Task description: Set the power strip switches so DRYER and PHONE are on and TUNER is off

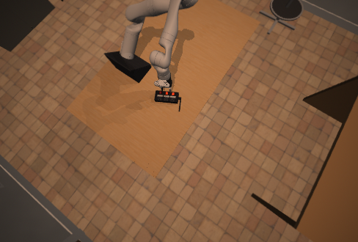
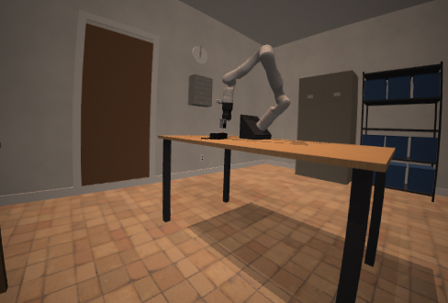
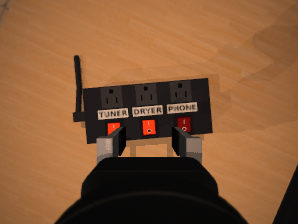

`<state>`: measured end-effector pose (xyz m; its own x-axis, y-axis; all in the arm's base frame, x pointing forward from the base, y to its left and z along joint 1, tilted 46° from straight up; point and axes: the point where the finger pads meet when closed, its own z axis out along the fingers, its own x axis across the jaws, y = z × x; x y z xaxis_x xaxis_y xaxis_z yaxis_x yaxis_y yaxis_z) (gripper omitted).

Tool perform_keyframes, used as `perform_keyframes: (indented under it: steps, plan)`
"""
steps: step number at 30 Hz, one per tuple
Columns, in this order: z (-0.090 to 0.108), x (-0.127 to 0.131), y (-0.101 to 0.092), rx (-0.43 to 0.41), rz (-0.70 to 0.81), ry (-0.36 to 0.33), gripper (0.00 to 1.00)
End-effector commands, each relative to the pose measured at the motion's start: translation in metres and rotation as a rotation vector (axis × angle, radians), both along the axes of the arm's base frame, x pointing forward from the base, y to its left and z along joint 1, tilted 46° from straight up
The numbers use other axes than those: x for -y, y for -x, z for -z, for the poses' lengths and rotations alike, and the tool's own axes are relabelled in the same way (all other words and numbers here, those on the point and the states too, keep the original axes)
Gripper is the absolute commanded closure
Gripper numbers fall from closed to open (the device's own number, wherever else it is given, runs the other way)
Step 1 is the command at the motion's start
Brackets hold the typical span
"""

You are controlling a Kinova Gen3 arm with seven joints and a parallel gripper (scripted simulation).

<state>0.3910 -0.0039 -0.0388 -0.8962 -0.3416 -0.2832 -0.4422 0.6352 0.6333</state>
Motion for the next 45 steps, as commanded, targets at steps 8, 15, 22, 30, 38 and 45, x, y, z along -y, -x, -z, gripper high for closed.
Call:
perform_keyframes:
  steps: [8,15,22,30,38,45]
  plan:
    - [0.000,0.001,0.000,0.001,0.001,0.001,0.00]
    - [0.000,0.001,0.000,0.001,0.001,0.001,0.00]
    - [0.000,0.001,0.000,0.001,0.001,0.001,0.00]
    - [0.000,0.001,0.000,0.001,0.001,0.001,0.00]
    - [-0.003,0.013,-0.010,-0.036,0.047,-0.004,0.00]
    - [-0.009,0.038,-0.026,-0.117,0.131,-0.012,0.00]
